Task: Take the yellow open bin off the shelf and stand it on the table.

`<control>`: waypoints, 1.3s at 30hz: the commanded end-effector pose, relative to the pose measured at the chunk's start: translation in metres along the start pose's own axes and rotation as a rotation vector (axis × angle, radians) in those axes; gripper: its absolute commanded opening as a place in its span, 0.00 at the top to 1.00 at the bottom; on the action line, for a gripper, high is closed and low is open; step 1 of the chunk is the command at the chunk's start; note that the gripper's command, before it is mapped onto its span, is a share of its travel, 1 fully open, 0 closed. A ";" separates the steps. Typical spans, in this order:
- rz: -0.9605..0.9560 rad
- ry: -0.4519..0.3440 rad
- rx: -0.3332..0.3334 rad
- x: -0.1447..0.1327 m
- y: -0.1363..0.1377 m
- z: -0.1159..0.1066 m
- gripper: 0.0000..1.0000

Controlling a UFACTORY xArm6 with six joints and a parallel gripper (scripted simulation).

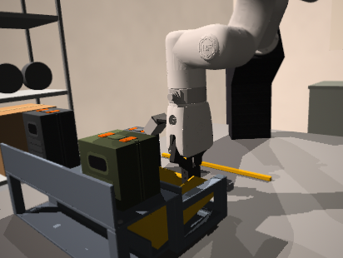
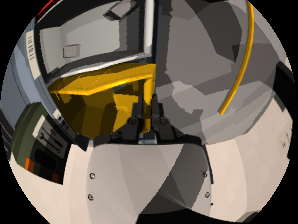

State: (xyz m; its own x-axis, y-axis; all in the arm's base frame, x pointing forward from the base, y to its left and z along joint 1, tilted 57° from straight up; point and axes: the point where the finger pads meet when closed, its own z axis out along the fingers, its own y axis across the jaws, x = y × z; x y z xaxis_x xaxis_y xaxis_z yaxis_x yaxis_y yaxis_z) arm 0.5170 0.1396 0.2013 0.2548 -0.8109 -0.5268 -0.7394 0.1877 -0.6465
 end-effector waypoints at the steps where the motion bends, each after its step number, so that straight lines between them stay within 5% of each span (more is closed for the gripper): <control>1: 0.000 0.000 0.002 0.000 -0.001 0.000 1.00; 34: 0.000 0.000 0.002 0.000 -0.001 0.002 1.00; 39: 0.000 0.000 0.002 0.000 0.029 0.002 1.00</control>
State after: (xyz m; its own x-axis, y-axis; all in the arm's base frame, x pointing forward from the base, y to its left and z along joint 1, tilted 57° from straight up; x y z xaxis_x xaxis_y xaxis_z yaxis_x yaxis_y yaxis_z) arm 0.5111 0.1430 0.1939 0.2555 -0.8109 -0.5264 -0.7390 0.1872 -0.6471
